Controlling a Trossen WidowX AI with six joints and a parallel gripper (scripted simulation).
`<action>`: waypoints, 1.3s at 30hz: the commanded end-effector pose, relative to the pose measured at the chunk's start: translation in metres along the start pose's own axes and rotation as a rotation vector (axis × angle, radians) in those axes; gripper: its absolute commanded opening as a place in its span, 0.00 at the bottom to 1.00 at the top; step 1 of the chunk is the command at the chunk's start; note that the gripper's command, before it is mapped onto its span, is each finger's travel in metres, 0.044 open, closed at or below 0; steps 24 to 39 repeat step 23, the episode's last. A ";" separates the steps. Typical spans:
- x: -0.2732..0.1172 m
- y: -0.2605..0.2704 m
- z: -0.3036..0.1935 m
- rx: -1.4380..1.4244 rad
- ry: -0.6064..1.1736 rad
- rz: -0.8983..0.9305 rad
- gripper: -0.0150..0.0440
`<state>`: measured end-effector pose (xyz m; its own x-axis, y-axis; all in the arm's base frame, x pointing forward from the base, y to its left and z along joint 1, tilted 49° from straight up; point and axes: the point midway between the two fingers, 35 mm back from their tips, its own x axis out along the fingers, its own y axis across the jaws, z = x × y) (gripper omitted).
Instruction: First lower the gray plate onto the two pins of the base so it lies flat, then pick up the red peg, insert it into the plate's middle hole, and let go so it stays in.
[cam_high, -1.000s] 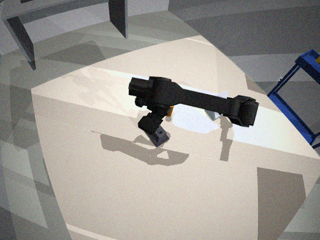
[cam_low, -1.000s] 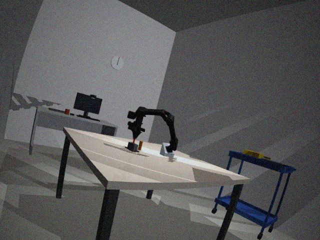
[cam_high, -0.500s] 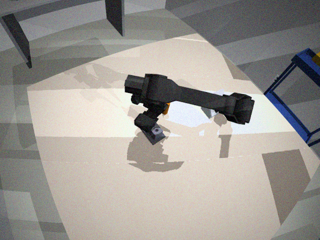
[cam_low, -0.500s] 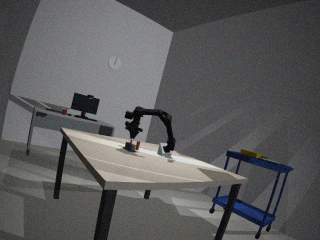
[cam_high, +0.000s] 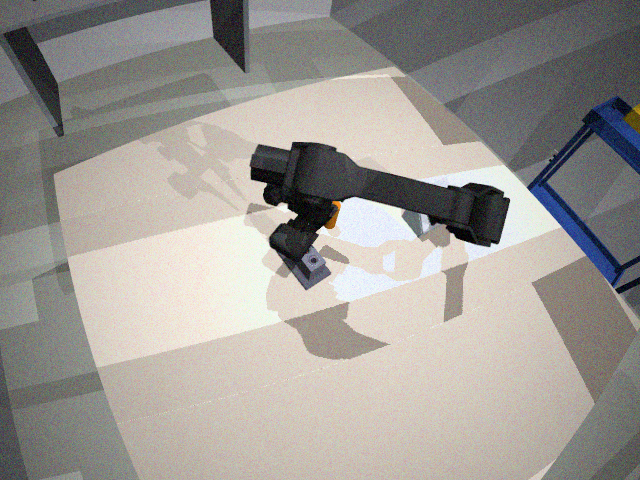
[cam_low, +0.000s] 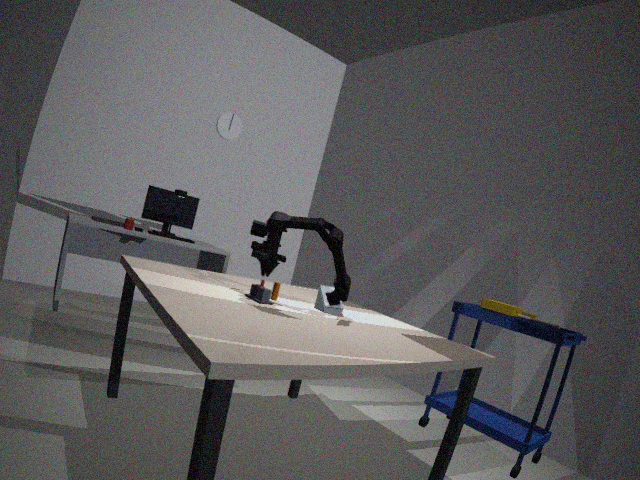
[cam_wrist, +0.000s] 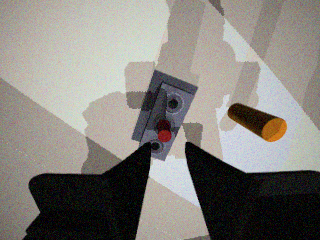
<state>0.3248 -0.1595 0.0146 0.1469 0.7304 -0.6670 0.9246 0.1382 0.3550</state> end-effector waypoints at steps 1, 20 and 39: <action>-0.004 0.000 0.000 -0.008 -0.005 -0.001 0.51; -0.013 -0.003 -0.001 -0.008 -0.005 -0.002 0.51; -0.014 -0.003 -0.001 -0.008 -0.005 -0.002 0.51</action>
